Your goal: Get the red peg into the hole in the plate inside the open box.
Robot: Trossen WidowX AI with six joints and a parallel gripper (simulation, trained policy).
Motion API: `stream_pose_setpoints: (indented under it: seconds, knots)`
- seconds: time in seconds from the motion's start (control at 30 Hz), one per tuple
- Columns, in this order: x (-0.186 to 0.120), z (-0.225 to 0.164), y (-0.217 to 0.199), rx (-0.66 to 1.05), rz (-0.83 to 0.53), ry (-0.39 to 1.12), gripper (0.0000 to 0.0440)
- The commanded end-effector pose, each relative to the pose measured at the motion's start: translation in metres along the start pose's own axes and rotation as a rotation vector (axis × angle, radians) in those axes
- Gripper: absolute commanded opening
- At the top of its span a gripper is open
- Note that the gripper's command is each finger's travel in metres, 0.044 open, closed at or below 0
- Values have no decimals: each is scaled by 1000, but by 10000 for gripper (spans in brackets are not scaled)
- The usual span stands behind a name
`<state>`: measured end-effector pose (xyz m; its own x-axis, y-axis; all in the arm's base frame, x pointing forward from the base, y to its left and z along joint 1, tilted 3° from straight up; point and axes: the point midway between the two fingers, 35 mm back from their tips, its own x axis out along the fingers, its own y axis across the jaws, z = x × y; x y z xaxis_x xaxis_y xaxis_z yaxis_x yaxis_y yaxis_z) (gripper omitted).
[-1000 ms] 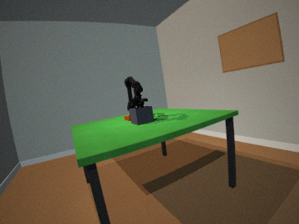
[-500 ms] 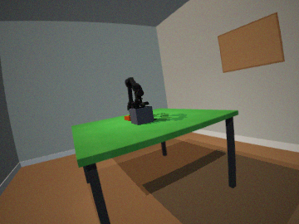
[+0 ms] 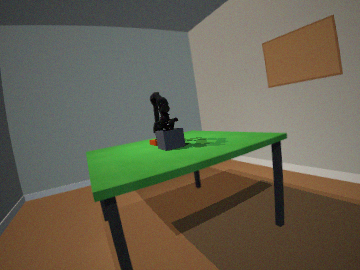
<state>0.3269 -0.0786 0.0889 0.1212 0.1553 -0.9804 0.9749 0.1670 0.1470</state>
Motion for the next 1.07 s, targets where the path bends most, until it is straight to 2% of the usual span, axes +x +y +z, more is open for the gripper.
stream_pose_setpoints:
  seconds: [0.0, 0.7, 1.03]
  knots:
    - [-10, 0, 5, 0, 29, 31, 169]
    - [-66, 8, 29, -25, 207, 138, 237]
    - [-110, 16, 44, -96, 333, 123, 261]
